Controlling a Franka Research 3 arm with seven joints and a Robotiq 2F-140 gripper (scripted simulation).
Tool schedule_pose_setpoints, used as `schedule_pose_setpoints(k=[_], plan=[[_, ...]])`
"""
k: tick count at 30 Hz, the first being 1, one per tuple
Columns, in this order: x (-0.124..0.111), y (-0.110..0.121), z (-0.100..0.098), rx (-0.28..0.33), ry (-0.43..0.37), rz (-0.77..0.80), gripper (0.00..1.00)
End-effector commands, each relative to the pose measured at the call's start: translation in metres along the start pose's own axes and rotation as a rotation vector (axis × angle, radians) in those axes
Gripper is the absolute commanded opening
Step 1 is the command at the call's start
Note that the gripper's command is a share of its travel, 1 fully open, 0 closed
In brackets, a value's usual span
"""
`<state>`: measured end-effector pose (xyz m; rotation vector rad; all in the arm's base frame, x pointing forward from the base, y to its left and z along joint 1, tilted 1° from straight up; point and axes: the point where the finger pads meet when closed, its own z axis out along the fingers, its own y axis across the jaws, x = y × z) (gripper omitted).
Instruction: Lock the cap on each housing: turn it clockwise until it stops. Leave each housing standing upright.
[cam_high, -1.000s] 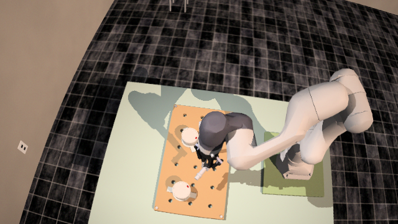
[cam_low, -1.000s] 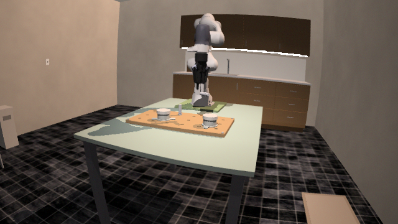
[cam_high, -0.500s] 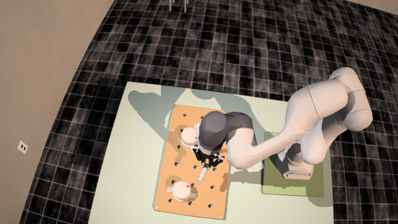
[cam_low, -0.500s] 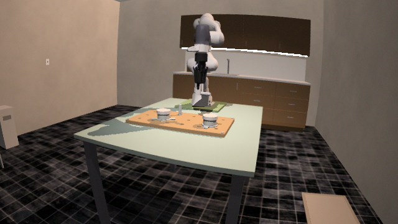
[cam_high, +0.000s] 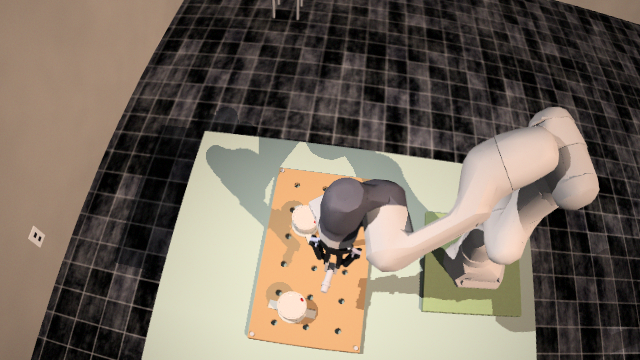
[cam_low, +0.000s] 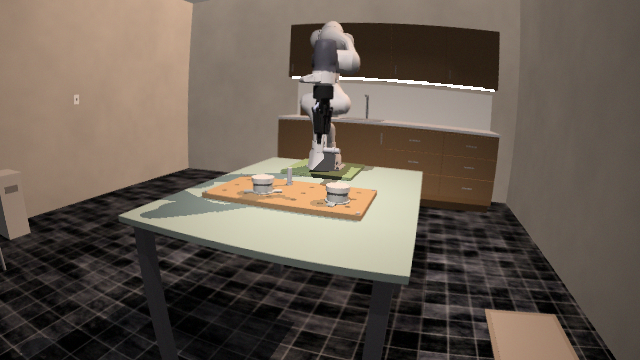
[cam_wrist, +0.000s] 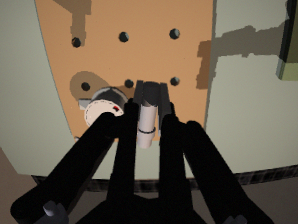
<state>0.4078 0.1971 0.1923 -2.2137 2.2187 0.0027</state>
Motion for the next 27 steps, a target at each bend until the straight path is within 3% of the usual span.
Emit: schedule_pose_setpoints(k=[1,12,27], plan=[[-0.0003,-0.0015,-0.0003,0.005,-0.003,-0.126,0.1],[-0.0003,-0.0015,-0.0002,0.005,-0.002,-0.393,0.1],[-0.0001,-0.0011,0.0002,0.005,0.011,-0.453,0.1]])
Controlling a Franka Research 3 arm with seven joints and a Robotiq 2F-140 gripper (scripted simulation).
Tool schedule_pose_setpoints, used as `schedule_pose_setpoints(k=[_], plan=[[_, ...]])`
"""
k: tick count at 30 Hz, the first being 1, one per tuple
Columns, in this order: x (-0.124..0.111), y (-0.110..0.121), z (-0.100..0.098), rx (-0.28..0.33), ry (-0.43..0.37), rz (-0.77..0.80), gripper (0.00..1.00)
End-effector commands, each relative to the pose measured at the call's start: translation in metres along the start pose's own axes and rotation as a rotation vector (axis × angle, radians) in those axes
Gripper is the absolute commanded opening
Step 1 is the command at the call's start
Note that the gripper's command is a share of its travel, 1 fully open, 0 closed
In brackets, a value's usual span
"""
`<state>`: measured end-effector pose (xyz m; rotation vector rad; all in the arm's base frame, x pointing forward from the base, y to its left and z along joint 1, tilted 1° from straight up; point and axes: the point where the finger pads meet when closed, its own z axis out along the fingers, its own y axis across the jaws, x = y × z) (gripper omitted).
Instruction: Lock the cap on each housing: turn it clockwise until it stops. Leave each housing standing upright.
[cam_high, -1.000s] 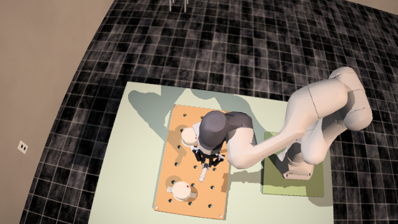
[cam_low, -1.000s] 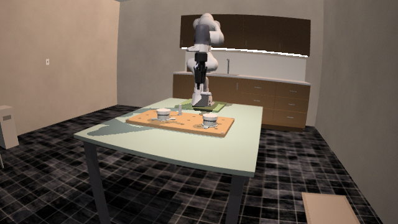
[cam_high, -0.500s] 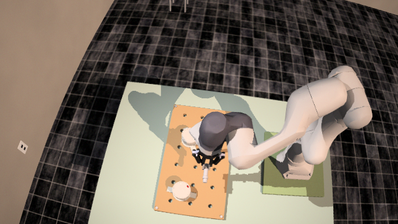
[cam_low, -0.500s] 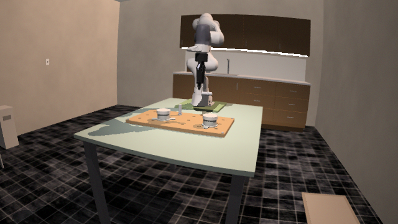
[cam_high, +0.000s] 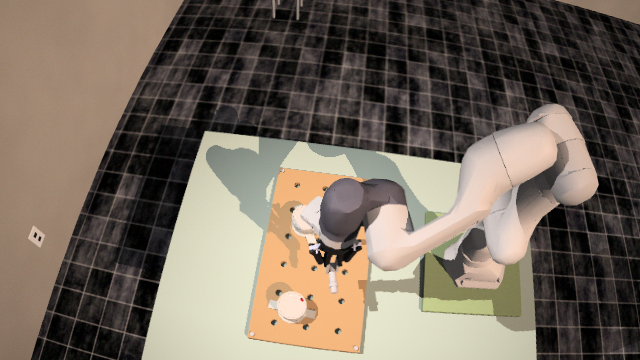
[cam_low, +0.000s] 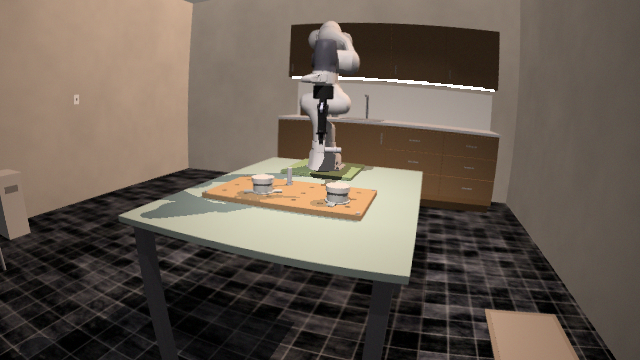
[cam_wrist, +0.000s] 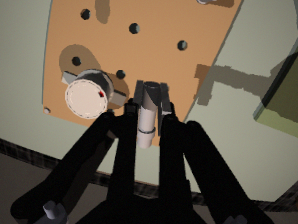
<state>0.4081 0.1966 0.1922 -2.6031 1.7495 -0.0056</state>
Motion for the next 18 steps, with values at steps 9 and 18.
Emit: schedule_pose_setpoints(k=[9,18], plan=[[0.0004,0.0014,0.0022,-0.008,0.143,-0.062,0.1],[-0.0001,-0.0013,-0.0001,0.014,0.311,-0.062,0.1]])
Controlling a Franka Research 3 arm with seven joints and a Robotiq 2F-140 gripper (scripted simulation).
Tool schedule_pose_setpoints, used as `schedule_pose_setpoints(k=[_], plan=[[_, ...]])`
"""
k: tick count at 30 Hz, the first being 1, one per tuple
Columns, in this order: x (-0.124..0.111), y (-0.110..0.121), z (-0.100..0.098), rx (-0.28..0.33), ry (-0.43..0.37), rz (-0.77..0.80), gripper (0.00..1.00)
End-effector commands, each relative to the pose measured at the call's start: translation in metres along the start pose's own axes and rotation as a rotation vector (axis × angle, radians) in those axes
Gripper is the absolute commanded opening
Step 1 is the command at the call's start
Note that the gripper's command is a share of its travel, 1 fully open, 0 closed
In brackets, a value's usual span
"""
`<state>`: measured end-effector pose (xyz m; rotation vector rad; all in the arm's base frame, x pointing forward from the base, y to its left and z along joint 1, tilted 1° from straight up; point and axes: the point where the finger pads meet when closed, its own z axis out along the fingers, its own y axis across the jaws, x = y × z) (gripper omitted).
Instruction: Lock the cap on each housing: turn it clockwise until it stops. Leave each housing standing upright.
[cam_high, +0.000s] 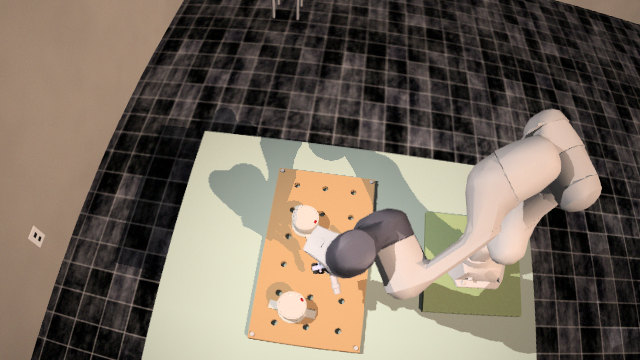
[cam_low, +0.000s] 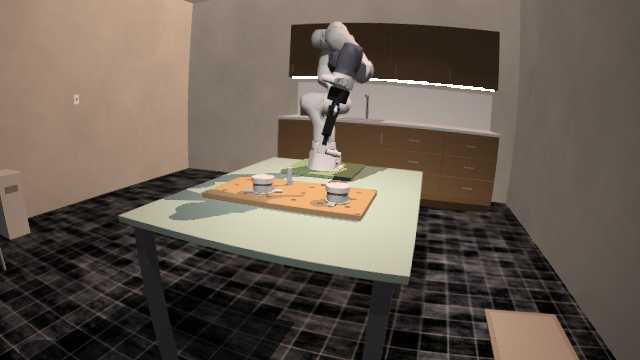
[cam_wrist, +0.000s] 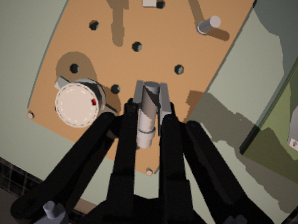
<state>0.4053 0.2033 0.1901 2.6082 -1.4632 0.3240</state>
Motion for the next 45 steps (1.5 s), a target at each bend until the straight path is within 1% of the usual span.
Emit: schedule_pose_setpoints(k=[1,7,10,13,18,20,23,25,28,31,37,41,45], plan=[[0.008,0.0,0.0,-0.006,0.062,0.098,0.1],[0.007,0.0,0.0,-0.006,0.066,0.098,0.1],[0.007,0.001,0.001,-0.014,0.087,0.097,0.1],[0.007,0.004,0.004,-0.031,0.139,0.095,0.1],[0.007,0.005,0.005,-0.044,0.266,0.093,0.1],[0.007,0.005,0.005,-0.044,0.266,0.093,0.1],[0.007,0.003,0.003,-0.036,0.334,0.094,0.1],[0.007,0.001,0.001,-0.028,0.364,0.095,0.1],[0.008,0.0,0.0,-0.022,0.385,0.097,0.1],[0.008,0.0,0.0,-0.021,0.387,0.097,0.1],[0.007,0.002,0.001,-0.033,0.401,0.093,0.1],[0.005,0.009,0.005,-0.063,0.454,0.084,0.1],[0.005,0.013,0.006,-0.083,0.542,0.076,0.1]])
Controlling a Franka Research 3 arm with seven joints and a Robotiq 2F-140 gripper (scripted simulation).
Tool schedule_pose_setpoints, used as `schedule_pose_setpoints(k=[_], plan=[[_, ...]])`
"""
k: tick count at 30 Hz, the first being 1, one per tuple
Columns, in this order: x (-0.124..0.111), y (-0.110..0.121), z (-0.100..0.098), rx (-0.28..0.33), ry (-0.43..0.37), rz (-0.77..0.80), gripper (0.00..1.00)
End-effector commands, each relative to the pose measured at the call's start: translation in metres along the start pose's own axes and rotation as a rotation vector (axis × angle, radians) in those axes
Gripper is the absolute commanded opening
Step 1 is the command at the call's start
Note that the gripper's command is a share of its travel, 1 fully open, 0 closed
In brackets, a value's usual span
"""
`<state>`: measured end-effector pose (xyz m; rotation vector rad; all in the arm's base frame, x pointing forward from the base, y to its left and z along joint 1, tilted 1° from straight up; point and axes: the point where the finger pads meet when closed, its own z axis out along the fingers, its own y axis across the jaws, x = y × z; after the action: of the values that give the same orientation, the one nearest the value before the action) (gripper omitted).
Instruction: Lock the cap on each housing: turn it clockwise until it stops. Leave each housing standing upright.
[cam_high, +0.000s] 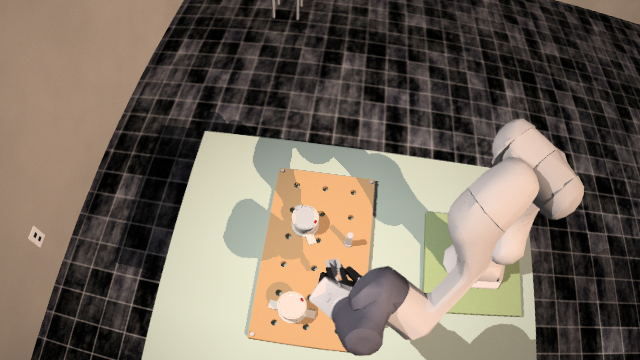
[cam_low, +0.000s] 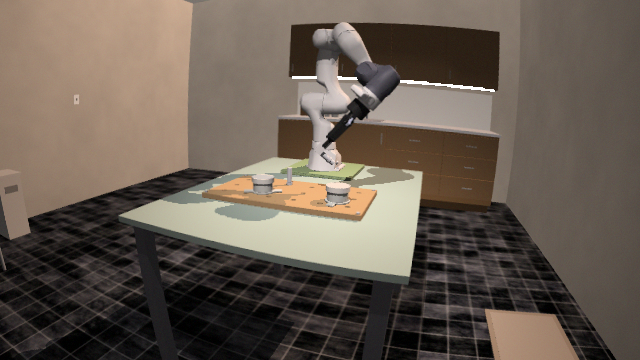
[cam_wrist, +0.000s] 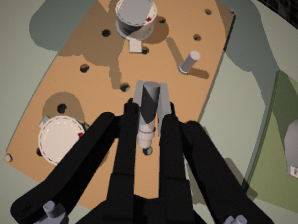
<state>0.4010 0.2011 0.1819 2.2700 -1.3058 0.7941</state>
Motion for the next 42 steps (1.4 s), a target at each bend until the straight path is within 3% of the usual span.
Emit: schedule_pose_setpoints(k=[1,7,19,26,35,42], plan=[[0.008,0.007,0.002,-0.031,0.111,0.058,0.1],[0.012,-0.001,-0.002,-0.003,0.225,0.08,0.1],[0.013,-0.005,-0.003,0.007,0.262,0.09,0.1],[0.014,-0.004,-0.002,-0.005,0.333,0.09,0.1],[0.013,-0.005,-0.003,-0.008,0.546,0.091,0.1],[0.013,-0.005,-0.003,-0.005,0.574,0.091,0.1]])
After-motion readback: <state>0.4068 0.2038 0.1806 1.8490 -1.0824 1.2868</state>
